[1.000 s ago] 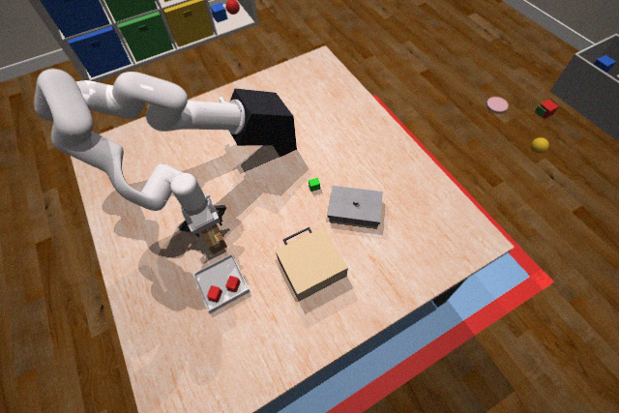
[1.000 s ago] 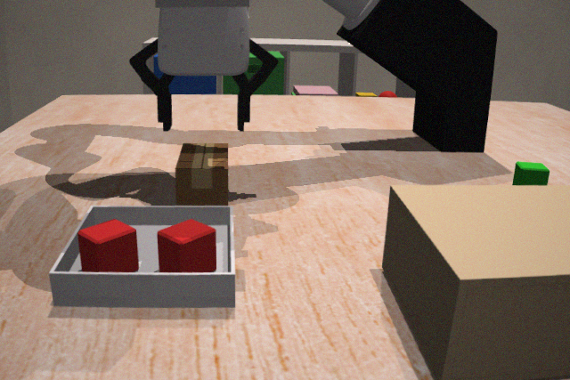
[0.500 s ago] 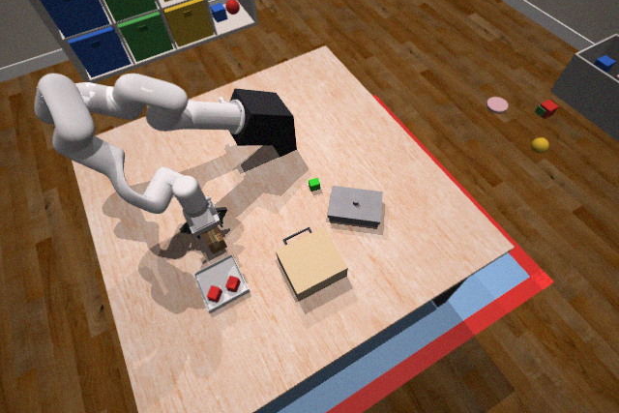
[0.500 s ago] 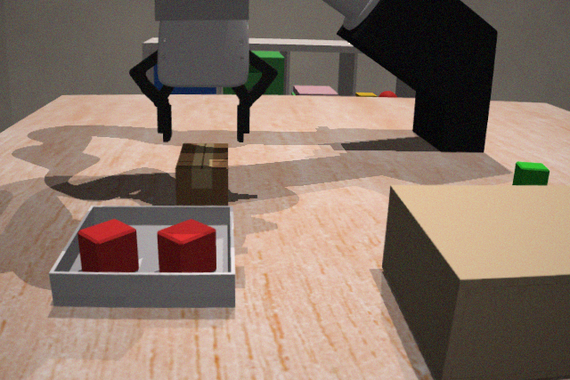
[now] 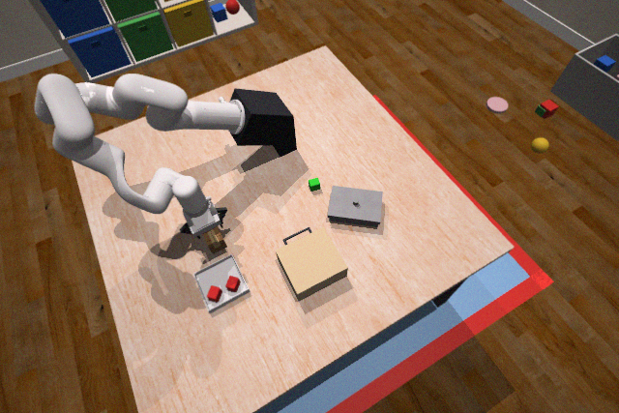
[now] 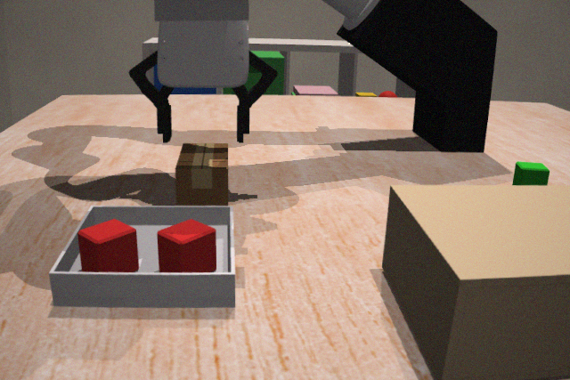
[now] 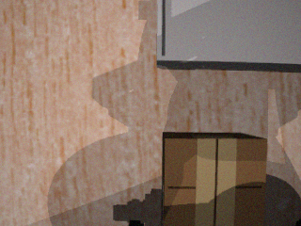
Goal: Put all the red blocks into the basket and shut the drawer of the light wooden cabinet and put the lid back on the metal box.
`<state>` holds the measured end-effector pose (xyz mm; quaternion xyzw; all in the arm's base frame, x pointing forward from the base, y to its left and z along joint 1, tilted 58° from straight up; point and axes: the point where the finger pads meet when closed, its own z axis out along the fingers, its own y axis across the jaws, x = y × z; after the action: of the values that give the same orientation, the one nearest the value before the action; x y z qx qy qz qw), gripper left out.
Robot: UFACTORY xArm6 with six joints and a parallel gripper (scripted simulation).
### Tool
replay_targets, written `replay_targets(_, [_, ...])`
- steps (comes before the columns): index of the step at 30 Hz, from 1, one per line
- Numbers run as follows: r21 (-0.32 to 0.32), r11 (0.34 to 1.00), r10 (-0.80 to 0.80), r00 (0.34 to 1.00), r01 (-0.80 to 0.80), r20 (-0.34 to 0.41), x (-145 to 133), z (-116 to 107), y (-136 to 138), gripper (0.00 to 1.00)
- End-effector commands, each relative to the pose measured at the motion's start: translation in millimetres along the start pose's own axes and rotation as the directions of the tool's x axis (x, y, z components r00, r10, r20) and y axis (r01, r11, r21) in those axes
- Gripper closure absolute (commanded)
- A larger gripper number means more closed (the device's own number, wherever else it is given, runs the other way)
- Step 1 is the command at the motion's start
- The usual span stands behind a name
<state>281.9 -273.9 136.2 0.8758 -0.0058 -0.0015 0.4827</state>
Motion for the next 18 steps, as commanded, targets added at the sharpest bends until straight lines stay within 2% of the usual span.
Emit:
replay_targets(1, [0.000, 1.000, 0.001, 1.000, -0.001, -0.002, 0.9, -0.4, 0.3, 0.10])
replay_targets(18, [0.000, 1.000, 0.001, 1.000, -0.001, -0.002, 0.9, 1.3, 0.3, 0.10])
